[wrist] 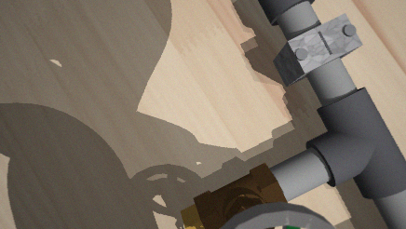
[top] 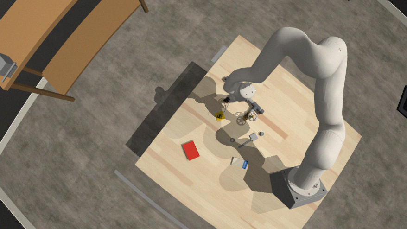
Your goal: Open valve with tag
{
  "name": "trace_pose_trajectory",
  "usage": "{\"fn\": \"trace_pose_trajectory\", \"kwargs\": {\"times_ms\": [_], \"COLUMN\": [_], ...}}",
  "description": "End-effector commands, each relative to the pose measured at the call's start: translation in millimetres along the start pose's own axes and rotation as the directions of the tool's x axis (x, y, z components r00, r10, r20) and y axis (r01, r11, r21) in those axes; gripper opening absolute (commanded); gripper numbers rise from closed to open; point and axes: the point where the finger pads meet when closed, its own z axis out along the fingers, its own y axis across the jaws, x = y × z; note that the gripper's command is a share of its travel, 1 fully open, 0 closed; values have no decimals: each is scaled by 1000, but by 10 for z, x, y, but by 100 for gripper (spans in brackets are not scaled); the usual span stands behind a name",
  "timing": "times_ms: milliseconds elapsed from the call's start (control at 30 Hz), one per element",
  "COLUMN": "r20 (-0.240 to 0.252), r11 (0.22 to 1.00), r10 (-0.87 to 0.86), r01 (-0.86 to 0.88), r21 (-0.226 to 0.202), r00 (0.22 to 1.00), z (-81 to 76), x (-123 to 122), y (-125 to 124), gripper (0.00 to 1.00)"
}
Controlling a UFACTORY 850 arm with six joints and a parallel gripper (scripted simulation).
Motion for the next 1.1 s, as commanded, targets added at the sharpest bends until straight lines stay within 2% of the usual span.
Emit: {"fn": "trace_pose_trajectory", "kwargs": {"times_ms": [0, 100, 167, 200, 333, 467, 967, 1000, 1067], "r20": [-25, -18, -18, -16, -15, -22, -22, -22, -22], "r11": [962, 909, 909, 838, 745, 618, 618, 618, 618], "r10": [273, 416, 416, 544, 666, 784, 784, 784, 784], "r01": [-272, -415, -415, -543, -664, -778, -778, -778, -778], "r21": [38, 43, 43, 53, 68, 116, 116, 116, 116], "r00": [962, 909, 909, 839, 746, 620, 620, 620, 620], "z": [-2, -2, -2, -2, -2, -2, -2, -2, -2], "x": [4, 4, 4, 4, 4, 4, 4, 4, 4], "y": [-1, -1, -1, -1, -1, -1, -1, -1, -1], "gripper": [100, 100, 100, 100, 100, 100, 100, 0, 0]}}
